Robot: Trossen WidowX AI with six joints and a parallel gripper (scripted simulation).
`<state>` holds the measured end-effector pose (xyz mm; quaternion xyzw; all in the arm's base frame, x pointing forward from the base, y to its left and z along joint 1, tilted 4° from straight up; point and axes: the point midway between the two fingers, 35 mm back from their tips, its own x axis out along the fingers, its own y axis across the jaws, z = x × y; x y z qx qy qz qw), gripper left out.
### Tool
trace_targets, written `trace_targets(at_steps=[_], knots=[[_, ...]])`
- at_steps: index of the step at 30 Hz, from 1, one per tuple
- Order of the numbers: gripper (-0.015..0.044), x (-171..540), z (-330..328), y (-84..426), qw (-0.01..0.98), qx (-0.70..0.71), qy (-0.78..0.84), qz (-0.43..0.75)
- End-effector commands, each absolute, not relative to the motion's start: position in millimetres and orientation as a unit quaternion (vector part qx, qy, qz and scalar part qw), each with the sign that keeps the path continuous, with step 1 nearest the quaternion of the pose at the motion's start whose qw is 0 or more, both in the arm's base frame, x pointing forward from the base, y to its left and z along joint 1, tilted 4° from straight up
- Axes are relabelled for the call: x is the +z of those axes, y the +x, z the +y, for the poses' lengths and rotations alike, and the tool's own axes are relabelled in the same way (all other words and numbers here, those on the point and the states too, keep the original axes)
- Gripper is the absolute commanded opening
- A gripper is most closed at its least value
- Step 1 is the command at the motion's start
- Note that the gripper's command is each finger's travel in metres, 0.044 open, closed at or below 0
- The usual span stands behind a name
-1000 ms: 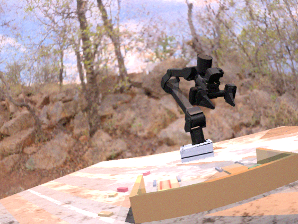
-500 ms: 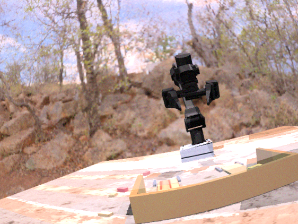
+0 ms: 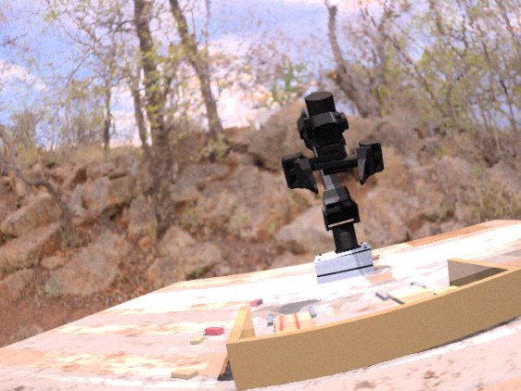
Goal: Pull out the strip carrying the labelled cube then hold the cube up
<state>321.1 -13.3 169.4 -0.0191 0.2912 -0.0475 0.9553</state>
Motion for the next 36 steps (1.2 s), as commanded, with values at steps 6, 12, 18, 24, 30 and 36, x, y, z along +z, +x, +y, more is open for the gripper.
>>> trace_targets(at_steps=[6,12,18,24,30,36], knots=[[0.0164,143.9,10.2,358.1,0.898,-0.017,-0.024,0.439],[0.0006,112.1,32.0,380.6,0.83,0.0,-0.034,0.557],[0.0,73.5,54.5,392.8,0.746,0.009,-0.049,0.664],[0.0,63.3,60.0,394.0,0.723,0.01,-0.054,0.689],[0.0,56.3,59.4,395.0,0.723,0.01,-0.054,0.688],[0.0,46.5,58.4,396.2,0.723,0.01,-0.054,0.688]])
